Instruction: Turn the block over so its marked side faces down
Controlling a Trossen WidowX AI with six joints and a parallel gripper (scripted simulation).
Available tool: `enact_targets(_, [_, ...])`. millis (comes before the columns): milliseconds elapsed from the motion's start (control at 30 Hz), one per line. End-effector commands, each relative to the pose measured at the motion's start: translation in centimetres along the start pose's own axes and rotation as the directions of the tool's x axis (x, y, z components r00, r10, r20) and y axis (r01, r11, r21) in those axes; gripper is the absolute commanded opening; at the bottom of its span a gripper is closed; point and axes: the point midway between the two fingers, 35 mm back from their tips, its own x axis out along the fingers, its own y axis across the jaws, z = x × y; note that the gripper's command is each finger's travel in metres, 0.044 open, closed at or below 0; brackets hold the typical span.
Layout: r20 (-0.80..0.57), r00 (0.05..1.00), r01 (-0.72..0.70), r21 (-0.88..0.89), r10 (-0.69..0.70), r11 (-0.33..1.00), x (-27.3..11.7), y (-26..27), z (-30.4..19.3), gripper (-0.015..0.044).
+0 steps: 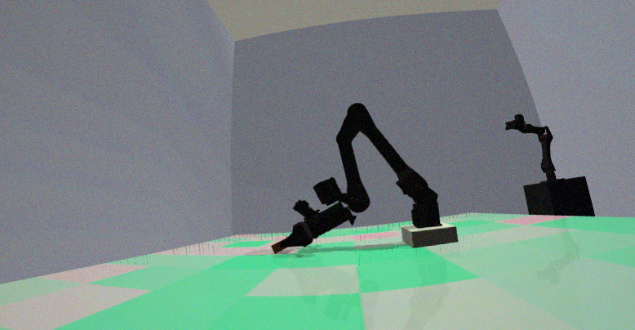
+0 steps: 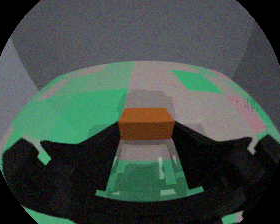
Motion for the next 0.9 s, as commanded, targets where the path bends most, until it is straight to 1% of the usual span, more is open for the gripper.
enact_targets(0, [0.031,1.000,-0.006,0.006,0.005,1.000,-0.67,0.18,-0.30,0.0000])
enact_targets(133, [0.053,0.999,-0.006,0.006,0.005,1.000,-0.84,0.18,0.00,0.0000])
enact_targets(567, [0.053,0.999,-0.006,0.006,0.005,1.000,-0.84,0.18,0.00,0.0000])
enact_targets(867, [0.053,0.999,-0.006,0.006,0.005,1.000,-0.84,0.18,0.00,0.0236])
